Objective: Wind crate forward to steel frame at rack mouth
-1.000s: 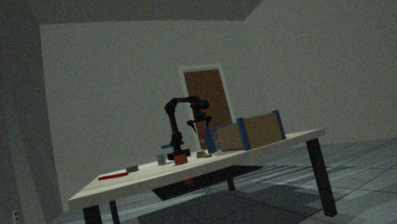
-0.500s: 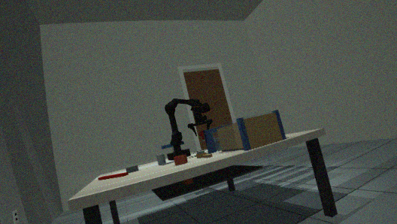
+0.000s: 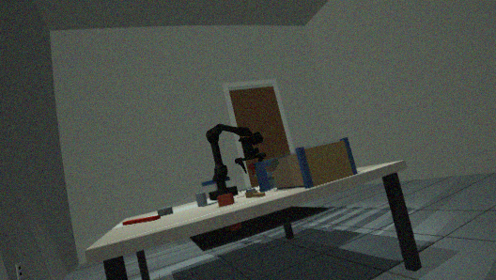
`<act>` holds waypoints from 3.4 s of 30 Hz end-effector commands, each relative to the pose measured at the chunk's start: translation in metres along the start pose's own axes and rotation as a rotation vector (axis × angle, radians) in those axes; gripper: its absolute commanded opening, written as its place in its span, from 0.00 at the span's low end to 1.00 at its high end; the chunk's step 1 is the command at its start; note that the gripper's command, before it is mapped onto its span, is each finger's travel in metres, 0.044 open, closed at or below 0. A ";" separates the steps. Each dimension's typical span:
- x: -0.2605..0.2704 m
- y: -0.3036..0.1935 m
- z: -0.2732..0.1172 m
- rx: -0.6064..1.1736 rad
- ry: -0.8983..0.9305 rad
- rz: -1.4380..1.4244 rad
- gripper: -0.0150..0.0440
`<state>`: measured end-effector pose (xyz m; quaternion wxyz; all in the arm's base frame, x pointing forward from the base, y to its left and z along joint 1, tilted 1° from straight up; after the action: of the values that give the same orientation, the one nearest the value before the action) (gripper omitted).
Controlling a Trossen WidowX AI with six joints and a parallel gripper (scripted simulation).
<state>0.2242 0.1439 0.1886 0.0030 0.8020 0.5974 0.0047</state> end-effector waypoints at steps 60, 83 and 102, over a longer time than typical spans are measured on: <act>0.022 0.025 0.003 0.002 0.004 -0.004 0.25; 0.053 0.042 0.002 0.000 0.006 -0.004 0.25; 0.081 0.047 0.002 0.000 0.009 -0.004 0.25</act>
<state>0.2892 0.1973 0.1896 0.0058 0.8023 0.5970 0.0007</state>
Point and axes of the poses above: the point midway between the two fingers, 35 mm back from their tips, its own z axis out along the fingers, its own x axis across the jaws, y = z × x, the point moved 9 cm from there along -z, back along the fingers, and after that the axes turned 1 degree about -z, right-handed, at the moved point
